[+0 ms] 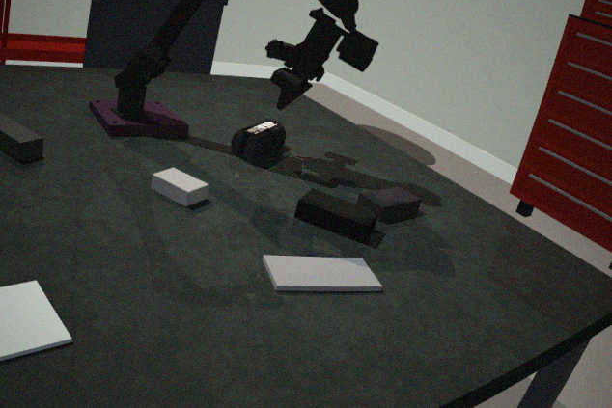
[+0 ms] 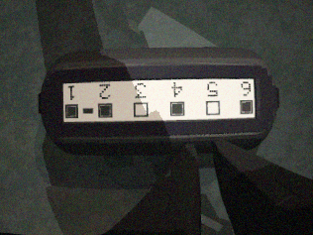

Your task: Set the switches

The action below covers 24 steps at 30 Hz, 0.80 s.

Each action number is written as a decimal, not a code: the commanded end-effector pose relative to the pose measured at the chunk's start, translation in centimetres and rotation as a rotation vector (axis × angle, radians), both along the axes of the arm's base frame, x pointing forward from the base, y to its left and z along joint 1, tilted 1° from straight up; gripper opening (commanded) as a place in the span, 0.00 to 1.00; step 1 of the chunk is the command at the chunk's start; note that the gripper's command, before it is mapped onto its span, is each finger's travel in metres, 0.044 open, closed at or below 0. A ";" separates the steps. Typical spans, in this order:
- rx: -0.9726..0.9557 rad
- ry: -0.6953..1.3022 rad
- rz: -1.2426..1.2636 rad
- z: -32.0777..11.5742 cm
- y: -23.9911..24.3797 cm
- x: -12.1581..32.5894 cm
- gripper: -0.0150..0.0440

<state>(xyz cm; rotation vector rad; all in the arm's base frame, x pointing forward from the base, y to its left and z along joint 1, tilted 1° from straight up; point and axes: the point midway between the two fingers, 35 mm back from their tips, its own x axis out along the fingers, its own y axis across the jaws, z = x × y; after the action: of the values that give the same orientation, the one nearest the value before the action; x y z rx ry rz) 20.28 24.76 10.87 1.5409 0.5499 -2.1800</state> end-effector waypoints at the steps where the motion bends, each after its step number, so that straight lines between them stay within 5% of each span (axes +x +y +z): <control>1: -0.026 -0.012 -0.095 0.0 0.1 -0.2 0.43; 14: -0.264 -0.130 -0.873 -1.0 0.2 -1.3 1.00; 24: -0.423 -0.231 -1.608 -1.0 0.6 -2.0 1.00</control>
<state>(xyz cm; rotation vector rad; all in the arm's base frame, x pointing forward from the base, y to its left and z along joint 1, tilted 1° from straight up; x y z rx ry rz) 18.60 25.41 9.65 2.0882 -1.1573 -2.5941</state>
